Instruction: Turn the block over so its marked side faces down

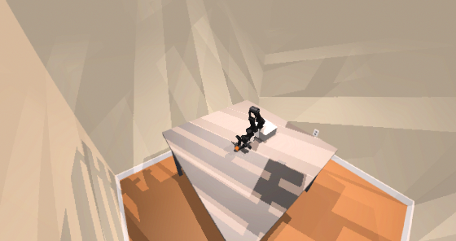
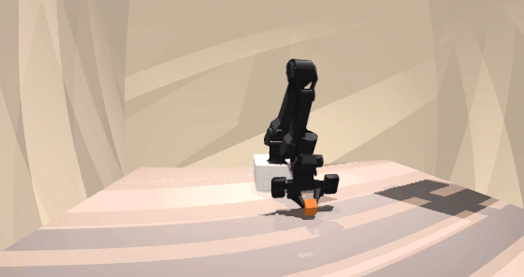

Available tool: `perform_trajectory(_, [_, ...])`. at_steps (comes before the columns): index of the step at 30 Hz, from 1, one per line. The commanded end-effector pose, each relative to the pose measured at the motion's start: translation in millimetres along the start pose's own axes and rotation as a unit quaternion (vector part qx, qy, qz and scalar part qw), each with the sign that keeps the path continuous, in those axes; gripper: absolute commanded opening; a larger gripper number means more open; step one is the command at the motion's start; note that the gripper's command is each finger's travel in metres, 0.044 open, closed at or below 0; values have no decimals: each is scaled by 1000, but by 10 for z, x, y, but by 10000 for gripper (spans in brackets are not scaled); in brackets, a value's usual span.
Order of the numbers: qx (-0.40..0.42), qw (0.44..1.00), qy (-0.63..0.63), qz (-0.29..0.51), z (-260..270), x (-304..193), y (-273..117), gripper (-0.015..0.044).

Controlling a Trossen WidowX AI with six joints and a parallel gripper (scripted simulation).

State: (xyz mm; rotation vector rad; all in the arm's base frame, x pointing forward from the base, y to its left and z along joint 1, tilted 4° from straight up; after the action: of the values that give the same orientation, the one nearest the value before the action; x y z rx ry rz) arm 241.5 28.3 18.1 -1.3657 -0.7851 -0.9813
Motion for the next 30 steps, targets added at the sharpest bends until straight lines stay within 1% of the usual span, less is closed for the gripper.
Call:
perform_trajectory(1, [-2,1000,-2,-1,-2,0,-2,263])
perform_trajectory(8, [-2,1000,-2,-1,-2,0,-2,440])
perform_trajectory(30, [-2,1000,-2,-1,-2,0,-2,440])
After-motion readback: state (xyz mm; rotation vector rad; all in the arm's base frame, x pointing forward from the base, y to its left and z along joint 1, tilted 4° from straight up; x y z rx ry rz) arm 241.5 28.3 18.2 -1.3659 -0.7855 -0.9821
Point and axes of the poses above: the point midway between the two fingers, 35 mm back from their tips, its own y axis out along the fingers, its own z axis across the jaws, x = y × z, the point moved 10 cm from there along -y, back along the fingers, and after that the axes turned 1 degree about y, right-handed, at the moved point
